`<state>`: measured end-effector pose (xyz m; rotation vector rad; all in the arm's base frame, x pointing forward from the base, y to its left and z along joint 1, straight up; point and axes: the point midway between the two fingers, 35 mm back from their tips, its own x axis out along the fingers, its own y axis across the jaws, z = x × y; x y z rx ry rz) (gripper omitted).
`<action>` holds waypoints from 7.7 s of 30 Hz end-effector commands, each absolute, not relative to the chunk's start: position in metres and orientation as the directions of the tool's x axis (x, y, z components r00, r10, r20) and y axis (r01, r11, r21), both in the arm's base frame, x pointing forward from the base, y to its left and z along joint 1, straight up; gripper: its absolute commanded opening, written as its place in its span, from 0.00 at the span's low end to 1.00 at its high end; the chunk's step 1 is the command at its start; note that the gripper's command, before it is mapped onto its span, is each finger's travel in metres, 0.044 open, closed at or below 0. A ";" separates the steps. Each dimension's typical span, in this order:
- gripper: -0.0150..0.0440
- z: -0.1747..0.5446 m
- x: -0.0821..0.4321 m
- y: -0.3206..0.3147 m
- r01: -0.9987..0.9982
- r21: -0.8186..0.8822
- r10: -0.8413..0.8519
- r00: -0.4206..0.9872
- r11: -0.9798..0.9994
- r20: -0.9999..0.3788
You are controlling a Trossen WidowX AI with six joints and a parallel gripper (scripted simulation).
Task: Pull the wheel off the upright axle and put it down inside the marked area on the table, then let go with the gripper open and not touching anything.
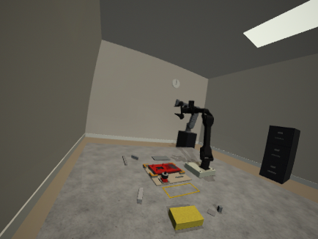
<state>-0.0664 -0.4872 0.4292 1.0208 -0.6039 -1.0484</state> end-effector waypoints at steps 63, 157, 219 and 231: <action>0.76 0.131 0.387 -0.071 0.960 0.179 0.034 0.191 -0.215 -0.981; 0.25 0.061 0.364 -0.012 0.989 0.025 0.008 0.026 -0.144 -1.000; 0.25 0.082 0.363 -0.012 0.989 0.031 0.004 0.032 -0.146 -0.999; 0.25 0.116 0.359 -0.011 0.989 0.031 0.004 0.032 -0.146 -0.999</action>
